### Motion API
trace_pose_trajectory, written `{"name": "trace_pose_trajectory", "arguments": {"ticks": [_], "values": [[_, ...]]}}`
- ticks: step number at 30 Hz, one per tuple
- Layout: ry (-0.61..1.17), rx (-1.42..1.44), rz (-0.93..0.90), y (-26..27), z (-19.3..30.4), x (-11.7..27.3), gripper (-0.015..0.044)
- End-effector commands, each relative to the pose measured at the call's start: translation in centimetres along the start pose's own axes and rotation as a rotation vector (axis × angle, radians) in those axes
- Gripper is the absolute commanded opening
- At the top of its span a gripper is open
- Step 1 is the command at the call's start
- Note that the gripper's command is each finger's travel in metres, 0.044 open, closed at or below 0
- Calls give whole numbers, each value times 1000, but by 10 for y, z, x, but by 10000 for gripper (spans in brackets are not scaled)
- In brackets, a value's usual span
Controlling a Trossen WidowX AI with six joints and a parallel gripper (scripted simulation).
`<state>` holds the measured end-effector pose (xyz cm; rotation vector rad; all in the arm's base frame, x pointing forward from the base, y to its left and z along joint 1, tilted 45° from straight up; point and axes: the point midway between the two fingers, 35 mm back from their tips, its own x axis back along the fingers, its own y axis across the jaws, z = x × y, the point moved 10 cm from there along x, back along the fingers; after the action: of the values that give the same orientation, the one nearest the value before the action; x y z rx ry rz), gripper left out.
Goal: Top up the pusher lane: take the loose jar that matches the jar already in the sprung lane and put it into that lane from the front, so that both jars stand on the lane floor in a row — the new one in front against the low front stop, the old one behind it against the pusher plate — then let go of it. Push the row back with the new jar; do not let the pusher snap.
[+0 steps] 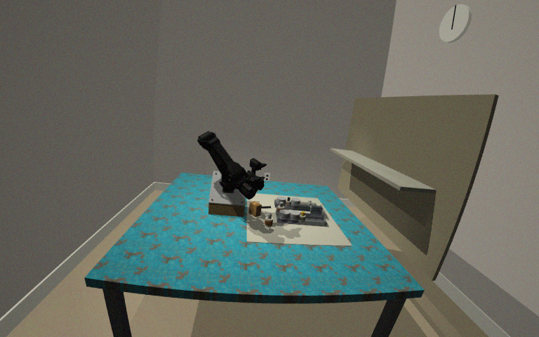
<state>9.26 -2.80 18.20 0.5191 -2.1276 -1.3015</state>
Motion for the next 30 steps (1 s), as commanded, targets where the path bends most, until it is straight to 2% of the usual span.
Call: {"name": "trace_pose_trajectory", "arguments": {"ticks": [1,3,7,14,18,22,24,30], "values": [[8,-1,14,0,-1,0,426],[68,-3,124,-3,-6,-3,440],[245,31,467,-11,-24,-14,440],[505,225,1031,-22,-58,-43,440],[582,424,1347,-23,-76,-66,440],[587,680,1657,-17,-96,-92,440],[576,767,1753,-14,-103,-102,440],[574,778,1764,-13,-104,-103,440]]}}
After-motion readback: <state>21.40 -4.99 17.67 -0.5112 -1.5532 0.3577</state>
